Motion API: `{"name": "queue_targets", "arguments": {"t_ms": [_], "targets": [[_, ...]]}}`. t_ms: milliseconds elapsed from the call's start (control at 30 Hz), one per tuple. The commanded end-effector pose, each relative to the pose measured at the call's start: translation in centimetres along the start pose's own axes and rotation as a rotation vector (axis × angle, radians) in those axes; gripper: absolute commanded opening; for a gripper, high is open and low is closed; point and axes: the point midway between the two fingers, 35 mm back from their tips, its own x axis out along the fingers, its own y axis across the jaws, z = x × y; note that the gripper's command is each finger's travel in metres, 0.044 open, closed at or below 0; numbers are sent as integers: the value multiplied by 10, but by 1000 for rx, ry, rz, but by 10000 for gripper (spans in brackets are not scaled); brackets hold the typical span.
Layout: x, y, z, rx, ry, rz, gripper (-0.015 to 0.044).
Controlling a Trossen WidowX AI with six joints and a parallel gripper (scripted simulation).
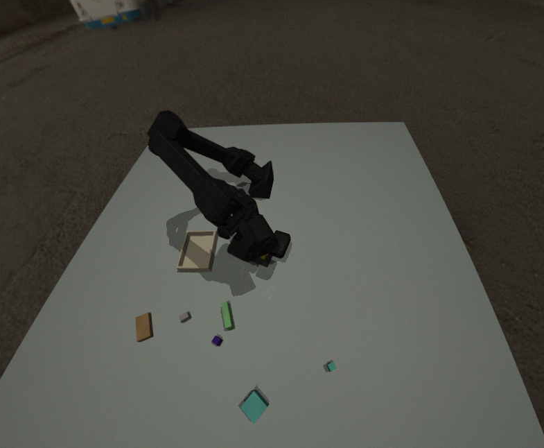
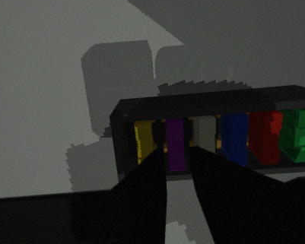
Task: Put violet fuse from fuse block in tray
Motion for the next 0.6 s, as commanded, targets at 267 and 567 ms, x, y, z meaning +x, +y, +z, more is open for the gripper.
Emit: {"name": "queue_targets", "arguments": {"t_ms": [267,567], "targets": [[9,-1,-1,-6,-2,-5,61],[12,-1,-1,-6,-2,-5,61]]}}
